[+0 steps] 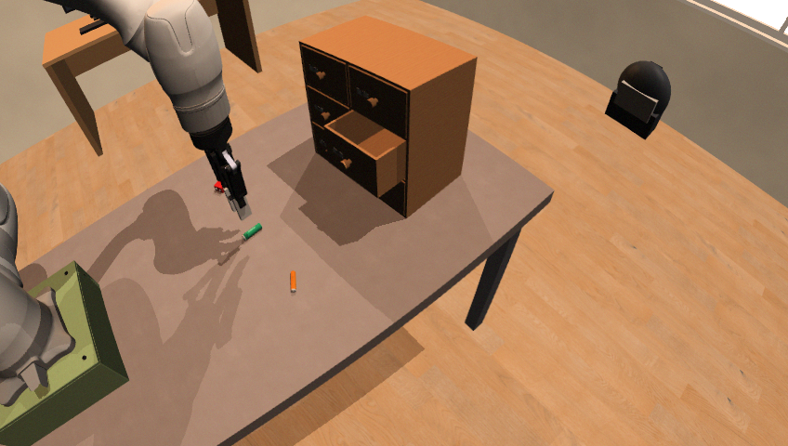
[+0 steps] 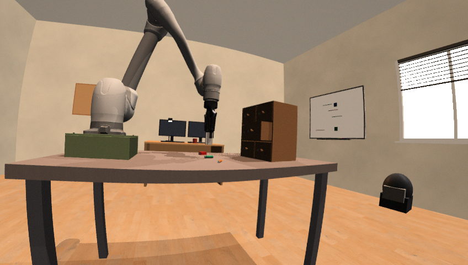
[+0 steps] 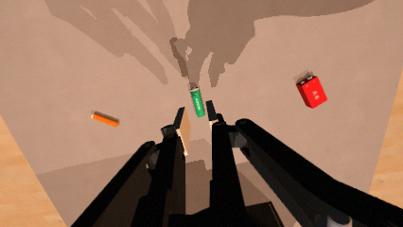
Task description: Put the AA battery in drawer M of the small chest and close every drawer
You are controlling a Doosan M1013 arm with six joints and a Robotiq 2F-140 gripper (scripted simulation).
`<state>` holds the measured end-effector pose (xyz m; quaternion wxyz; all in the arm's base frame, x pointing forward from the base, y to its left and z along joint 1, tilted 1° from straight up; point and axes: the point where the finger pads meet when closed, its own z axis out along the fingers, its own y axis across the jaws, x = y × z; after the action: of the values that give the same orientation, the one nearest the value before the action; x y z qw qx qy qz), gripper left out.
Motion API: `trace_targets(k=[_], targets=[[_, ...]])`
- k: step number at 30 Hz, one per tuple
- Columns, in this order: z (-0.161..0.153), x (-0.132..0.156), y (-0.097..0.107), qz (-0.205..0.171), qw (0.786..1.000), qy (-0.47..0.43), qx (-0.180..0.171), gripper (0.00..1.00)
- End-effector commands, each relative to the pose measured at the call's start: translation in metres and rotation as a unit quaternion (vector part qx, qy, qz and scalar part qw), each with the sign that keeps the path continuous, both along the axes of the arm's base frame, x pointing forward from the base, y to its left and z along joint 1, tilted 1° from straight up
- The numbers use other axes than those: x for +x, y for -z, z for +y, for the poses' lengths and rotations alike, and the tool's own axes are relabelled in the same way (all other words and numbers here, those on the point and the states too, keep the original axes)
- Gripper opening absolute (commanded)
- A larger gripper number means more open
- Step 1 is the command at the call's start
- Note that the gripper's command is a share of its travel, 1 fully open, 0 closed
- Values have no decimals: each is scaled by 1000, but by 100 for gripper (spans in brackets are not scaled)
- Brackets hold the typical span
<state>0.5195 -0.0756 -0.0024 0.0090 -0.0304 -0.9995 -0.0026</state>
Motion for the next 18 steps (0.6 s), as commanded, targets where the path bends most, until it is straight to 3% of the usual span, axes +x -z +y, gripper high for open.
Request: trace_targets(k=[1, 10, 18], targets=[[-2, 2, 0, 0, 1000, 2, 1, 17], [-2, 2, 3, 0, 1000, 2, 1, 17], [-2, 2, 19, 0, 1000, 2, 1, 17]])
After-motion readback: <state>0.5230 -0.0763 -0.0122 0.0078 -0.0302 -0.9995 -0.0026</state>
